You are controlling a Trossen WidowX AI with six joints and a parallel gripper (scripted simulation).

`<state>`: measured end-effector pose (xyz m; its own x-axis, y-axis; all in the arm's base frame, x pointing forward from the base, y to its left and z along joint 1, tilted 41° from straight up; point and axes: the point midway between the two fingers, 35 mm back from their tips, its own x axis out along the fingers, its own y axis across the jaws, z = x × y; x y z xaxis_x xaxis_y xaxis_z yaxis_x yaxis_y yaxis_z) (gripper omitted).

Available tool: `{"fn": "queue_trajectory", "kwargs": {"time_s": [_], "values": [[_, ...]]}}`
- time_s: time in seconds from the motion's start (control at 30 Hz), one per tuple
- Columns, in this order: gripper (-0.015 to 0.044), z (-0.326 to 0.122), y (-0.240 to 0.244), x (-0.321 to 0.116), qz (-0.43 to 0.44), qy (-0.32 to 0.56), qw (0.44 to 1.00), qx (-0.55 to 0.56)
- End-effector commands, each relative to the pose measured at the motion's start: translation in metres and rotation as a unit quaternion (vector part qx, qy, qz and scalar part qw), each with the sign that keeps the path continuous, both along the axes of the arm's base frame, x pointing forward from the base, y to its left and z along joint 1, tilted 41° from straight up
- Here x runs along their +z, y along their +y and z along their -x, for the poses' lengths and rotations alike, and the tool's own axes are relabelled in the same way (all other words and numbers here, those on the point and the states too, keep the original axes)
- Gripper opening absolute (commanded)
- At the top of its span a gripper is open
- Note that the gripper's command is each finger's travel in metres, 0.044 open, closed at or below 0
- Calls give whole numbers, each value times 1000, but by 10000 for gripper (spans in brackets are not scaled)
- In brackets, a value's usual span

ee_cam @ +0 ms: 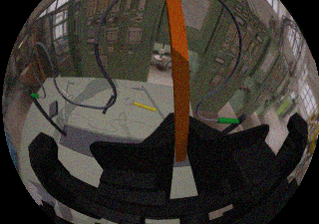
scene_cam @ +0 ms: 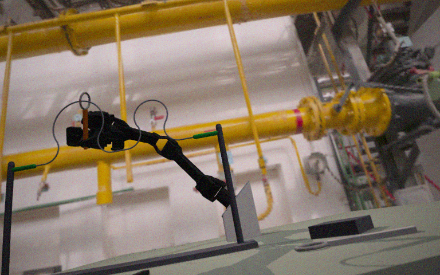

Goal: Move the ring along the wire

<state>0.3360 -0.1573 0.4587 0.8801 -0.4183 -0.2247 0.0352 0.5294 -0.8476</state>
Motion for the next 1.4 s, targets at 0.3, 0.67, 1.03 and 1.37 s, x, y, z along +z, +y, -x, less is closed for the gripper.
{"fn": "queue_trajectory", "kwargs": {"time_s": [0.3, 0.67, 1.03, 1.37], "values": [[-150, 1, -3, 5, 90, 2, 996, -4], [-150, 1, -4, 9, 163, 4, 987, -7], [-150, 1, -5, 14, 235, 6, 972, -9], [-150, 1, -5, 18, 299, 8, 954, -12]]}}
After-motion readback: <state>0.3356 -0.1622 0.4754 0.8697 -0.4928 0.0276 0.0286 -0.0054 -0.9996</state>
